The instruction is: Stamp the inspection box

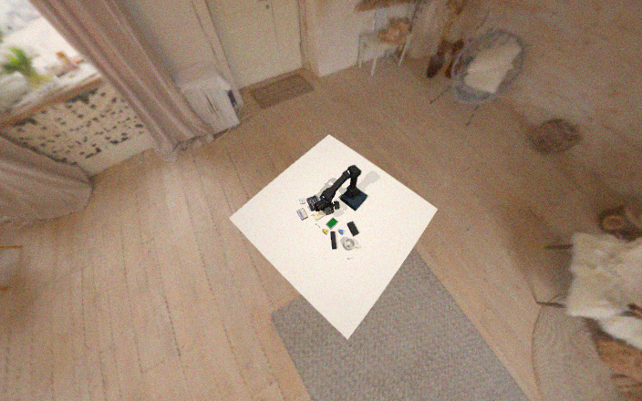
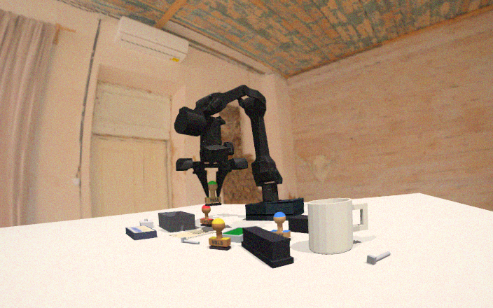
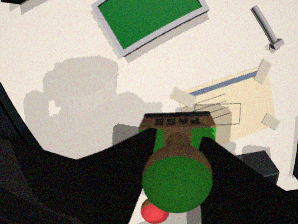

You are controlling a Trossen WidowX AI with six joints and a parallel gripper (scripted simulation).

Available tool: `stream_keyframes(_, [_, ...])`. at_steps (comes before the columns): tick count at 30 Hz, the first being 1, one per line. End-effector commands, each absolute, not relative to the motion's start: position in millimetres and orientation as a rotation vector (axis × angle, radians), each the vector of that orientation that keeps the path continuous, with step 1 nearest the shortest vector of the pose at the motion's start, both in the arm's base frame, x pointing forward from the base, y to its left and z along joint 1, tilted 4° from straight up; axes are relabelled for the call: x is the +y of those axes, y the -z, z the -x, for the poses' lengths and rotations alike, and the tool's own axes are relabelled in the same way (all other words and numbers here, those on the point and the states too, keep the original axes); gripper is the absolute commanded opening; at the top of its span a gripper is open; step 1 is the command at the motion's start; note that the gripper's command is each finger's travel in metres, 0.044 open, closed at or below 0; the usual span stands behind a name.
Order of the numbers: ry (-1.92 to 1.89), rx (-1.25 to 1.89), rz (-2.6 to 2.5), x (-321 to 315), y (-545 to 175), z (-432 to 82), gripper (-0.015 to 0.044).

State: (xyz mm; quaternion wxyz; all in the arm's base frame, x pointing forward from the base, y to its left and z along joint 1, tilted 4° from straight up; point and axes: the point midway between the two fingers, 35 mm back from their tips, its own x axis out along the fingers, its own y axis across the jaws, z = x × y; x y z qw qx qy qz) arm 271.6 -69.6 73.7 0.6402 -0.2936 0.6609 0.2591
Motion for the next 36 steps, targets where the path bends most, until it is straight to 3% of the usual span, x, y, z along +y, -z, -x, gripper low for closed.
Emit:
stream_keyframes(1, [-0.593, 1.504, 0.664, -49.7, -74.1, -254.8, 0.0000])
stream_keyframes(12, [-0.596, 1.507, 0.659, -12.4, -67.3, -212.1, 0.0000])
stream_keyframes(36, [-0.596, 1.507, 0.660, -13.6, -36.7, -213.4, 0.0000])
